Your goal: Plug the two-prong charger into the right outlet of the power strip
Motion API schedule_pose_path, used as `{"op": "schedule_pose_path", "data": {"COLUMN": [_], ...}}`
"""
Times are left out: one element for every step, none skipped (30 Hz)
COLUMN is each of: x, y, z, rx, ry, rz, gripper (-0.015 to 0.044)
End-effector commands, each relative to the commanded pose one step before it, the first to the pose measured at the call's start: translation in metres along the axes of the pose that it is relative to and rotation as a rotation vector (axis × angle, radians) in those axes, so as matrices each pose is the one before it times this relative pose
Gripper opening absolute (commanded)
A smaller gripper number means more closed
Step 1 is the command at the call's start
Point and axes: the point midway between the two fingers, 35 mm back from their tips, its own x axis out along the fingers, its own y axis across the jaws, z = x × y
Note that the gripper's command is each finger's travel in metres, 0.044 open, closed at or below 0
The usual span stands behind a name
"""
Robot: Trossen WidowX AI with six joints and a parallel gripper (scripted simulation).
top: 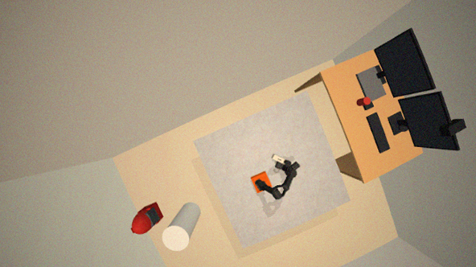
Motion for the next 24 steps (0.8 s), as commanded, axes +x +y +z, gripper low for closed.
{"op": "schedule_pose_path", "data": {"x": [-0.00153, -0.00003, -0.00003, -0.00004, -0.00004, -0.00004, -0.00004, -0.00004, -0.00004, -0.00004, -0.00004, -0.00004, -0.00003, -0.00003, -0.00002, -0.00003, -0.00001, 0.00000, 0.00000, 0.00001, 0.00001, 0.00004, 0.00002, 0.00005], "y": [-0.00114, 0.00000, 0.00000, 0.00000, 0.00000, 0.00000, 0.00000, 0.00000, 0.00000, 0.00000, 0.00000, 0.00000, 0.00000, 0.00000, 0.00000, -0.00001, -0.00001, -0.00001, -0.00001, -0.00001, -0.00001, -0.00002, -0.00001, 0.00000], "z": [0.00253, 0.00021, 0.00022, 0.00022, 0.00022, 0.00022, 0.00022, 0.00022, 0.00022, 0.00022, 0.00022, 0.00022, 0.00022, 0.00021, 0.00021, 0.00025, 0.00018, 0.00013, 0.00009, 0.00008, 0.00009, 0.00012, 0.00005, 0.00004], "rx": [0.0066, 0.0000, 0.0000, 0.0000, 0.0000, 0.0000, 0.0000, 0.0000, 0.0000, 0.0000, 0.0000, 0.0000, 0.0000, 0.0000, 0.0000, 0.0000, 0.0000, 0.0000, 0.0000, 0.0000, 0.0000, 0.0000, 0.0000, 0.0000], "ry": [-0.00394, -0.00002, -0.00002, -0.00002, -0.00002, -0.00002, -0.00002, -0.00002, -0.00002, -0.00002, -0.00002, -0.00002, -0.00002, -0.00002, -0.00002, -0.00002, -0.00002, -0.00001, -0.00001, -0.00001, -0.00001, -0.00001, 0.00000, 0.00000], "rz": [-0.00387, 0.00000, 0.00000, 0.00000, 0.00000, 0.00000, 0.00000, 0.00000, 0.00000, 0.00000, 0.00000, 0.00000, 0.00000, 0.00000, 0.00000, 0.00000, 0.00000, 0.00000, 0.00000, 0.00000, 0.00000, 0.00000, 0.00000, 0.00000], "gripper": [0.0000, 0.0000, 0.0000, 0.0000, 0.0000, 0.0000, 0.0000, 0.0000, 0.0000, 0.0000, 0.0000, 0.0000, 0.0000, 0.0000, 0.0000, 0.0000, 0.0000, 0.0000, 0.0000, 0.0000, 0.0000, 0.0000, 0.0000, 0.0000]}}
